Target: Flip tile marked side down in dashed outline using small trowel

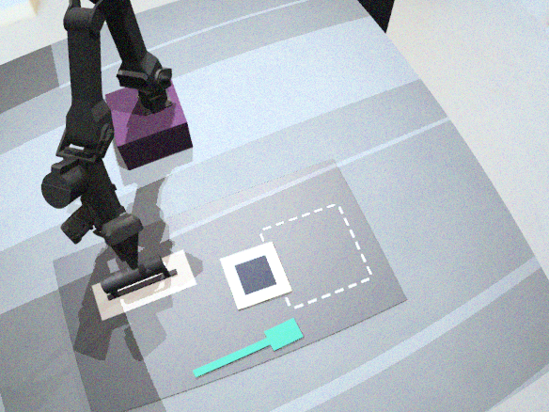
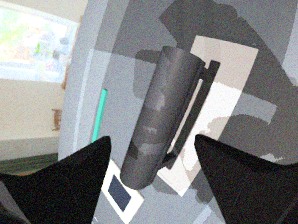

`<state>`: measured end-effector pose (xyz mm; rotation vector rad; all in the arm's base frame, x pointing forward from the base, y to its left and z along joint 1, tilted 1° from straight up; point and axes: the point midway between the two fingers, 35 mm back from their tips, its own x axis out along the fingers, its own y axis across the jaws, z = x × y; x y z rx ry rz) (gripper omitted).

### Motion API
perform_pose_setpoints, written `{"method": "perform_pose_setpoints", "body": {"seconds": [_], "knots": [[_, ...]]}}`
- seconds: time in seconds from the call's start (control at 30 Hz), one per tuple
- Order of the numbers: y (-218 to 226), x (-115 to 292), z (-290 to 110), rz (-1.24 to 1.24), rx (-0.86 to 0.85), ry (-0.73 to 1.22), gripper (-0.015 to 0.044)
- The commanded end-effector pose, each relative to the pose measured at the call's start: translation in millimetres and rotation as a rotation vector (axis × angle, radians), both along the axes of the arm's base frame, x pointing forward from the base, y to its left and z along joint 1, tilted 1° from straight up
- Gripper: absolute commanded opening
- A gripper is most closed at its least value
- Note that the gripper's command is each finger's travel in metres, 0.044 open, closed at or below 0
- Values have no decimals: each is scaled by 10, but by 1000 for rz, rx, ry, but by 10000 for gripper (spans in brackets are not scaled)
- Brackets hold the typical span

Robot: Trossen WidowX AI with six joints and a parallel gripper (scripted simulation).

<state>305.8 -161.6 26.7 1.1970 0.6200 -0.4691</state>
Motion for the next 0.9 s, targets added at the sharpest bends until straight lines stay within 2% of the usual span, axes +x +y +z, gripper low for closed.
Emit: {"method": "perform_pose_setpoints", "body": {"seconds": [0.0,0.17,0.87], "knots": [[73,-44,-1,-75,106,-39,300],[145,-90,1,-150,218,-76,300],[133,89,-131,-176,231,-72,300]]}}
